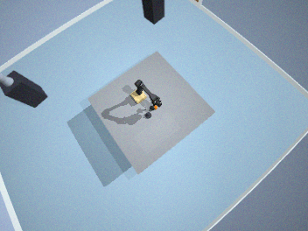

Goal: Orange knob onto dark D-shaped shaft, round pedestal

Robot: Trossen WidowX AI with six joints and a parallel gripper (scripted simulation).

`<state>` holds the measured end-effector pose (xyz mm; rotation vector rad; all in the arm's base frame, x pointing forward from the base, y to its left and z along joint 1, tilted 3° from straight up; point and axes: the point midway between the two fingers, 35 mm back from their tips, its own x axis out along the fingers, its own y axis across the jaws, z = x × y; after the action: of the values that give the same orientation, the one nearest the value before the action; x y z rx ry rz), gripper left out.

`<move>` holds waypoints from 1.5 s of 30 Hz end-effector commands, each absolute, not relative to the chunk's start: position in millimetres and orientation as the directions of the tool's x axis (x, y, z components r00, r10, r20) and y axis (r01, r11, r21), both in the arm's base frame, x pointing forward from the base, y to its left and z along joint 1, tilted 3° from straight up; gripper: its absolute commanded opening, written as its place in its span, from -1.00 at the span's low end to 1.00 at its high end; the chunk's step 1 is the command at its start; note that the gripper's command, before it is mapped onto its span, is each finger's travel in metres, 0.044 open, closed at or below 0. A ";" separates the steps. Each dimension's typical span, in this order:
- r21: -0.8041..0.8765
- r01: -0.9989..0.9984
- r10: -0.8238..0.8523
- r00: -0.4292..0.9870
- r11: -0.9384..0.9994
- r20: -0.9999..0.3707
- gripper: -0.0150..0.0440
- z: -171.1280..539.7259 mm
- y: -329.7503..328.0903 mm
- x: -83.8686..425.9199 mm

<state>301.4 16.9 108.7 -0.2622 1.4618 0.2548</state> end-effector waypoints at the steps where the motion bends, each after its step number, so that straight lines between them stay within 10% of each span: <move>1: 0.015 0.120 0.004 0.092 0.993 -0.996 1.00 107.8 16.1 301.5; 45: 0.015 0.120 0.004 0.092 0.993 -0.996 1.00 38.3 16.5 309.4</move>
<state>308.8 17.1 45.7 0.1003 1.4731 -0.0784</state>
